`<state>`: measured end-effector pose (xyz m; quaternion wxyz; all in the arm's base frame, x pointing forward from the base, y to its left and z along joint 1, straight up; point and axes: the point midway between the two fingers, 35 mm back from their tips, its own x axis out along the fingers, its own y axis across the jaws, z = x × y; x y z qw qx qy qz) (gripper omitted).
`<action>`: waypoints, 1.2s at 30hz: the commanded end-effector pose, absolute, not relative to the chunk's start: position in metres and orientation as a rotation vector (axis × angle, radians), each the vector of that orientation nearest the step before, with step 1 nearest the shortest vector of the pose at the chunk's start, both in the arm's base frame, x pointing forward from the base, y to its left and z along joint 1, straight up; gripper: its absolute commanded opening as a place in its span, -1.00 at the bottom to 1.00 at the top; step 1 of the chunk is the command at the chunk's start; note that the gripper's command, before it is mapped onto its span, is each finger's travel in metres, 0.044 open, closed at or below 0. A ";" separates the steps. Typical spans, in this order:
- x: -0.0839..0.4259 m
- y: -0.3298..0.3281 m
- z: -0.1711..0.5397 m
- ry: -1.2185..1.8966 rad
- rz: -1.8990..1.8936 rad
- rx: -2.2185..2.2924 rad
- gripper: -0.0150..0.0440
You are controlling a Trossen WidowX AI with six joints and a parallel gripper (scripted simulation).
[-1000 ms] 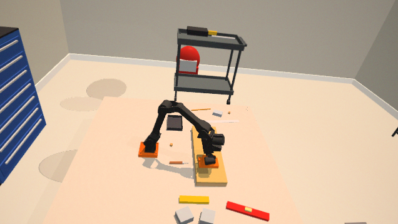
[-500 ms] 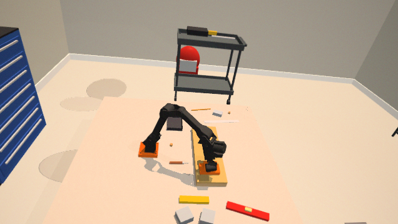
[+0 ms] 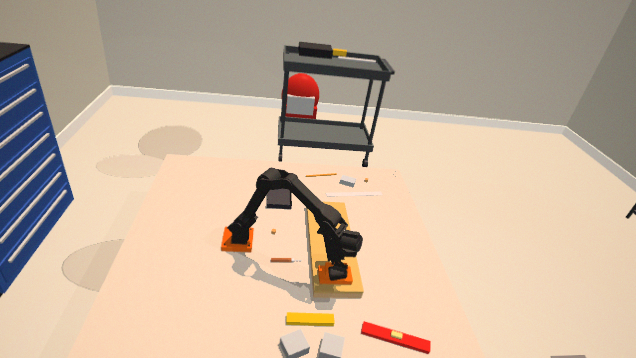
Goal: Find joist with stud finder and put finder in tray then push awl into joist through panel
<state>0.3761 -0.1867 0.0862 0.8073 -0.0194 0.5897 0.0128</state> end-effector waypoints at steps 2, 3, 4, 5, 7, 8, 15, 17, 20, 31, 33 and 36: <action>0.376 -0.186 0.087 1.261 0.028 -0.040 -0.49; 0.376 -0.186 0.089 1.261 0.028 -0.040 -0.49; 0.377 -0.186 0.091 1.261 0.028 -0.040 -0.49; 0.377 -0.187 0.094 1.261 0.028 -0.040 -0.49; 0.378 -0.188 0.101 1.261 0.027 -0.041 -0.49; 0.378 -0.188 0.105 1.261 0.027 -0.041 -0.49; 0.379 -0.190 0.136 1.261 0.026 -0.043 -0.49; 0.379 -0.190 0.145 1.261 0.026 -0.043 -0.49; 0.378 -0.190 0.159 1.262 0.025 -0.044 -0.49; 0.374 -0.188 0.187 1.262 0.027 -0.047 -0.49; 0.376 -0.182 0.186 1.262 0.039 -0.055 -0.49; 0.382 -0.166 0.186 1.261 0.075 -0.081 -0.49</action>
